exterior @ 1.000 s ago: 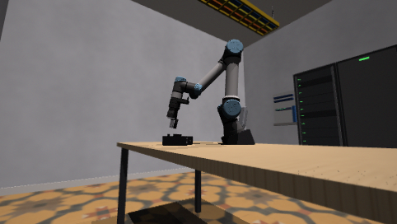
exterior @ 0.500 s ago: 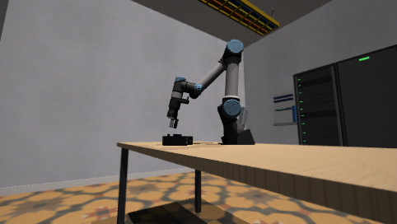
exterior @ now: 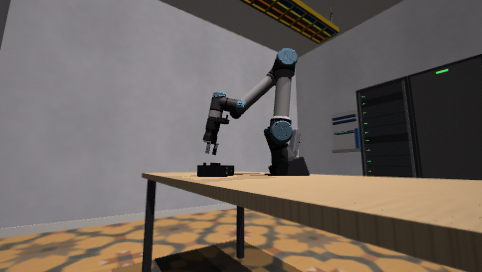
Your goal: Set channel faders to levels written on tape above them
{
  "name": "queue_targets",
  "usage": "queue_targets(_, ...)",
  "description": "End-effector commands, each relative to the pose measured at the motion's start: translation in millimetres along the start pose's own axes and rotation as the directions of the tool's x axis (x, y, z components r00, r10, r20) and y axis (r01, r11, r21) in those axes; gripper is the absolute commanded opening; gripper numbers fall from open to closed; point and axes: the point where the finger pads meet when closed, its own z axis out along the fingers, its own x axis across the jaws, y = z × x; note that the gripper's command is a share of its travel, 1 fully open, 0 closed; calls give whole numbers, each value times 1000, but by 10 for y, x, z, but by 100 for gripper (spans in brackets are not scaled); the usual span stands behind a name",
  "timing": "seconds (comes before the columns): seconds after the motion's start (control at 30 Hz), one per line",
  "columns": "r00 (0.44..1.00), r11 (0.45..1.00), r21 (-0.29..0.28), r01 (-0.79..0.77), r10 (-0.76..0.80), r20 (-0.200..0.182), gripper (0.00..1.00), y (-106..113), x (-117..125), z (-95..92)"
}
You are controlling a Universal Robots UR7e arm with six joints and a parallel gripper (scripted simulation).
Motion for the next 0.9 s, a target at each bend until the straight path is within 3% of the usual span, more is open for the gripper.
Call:
queue_targets(0.0,992,992,9,-127,127,7,100,-23,21,-47)
queue_targets(0.37,893,893,28,-449,448,35,100,-80,63,-163)
queue_targets(0.57,748,748,29,-663,661,63,100,-111,85,-252)
queue_targets(0.8,506,508,13,-862,857,99,100,-138,92,-359)
queue_targets(0.87,506,508,13,-862,857,99,100,-138,92,-359)
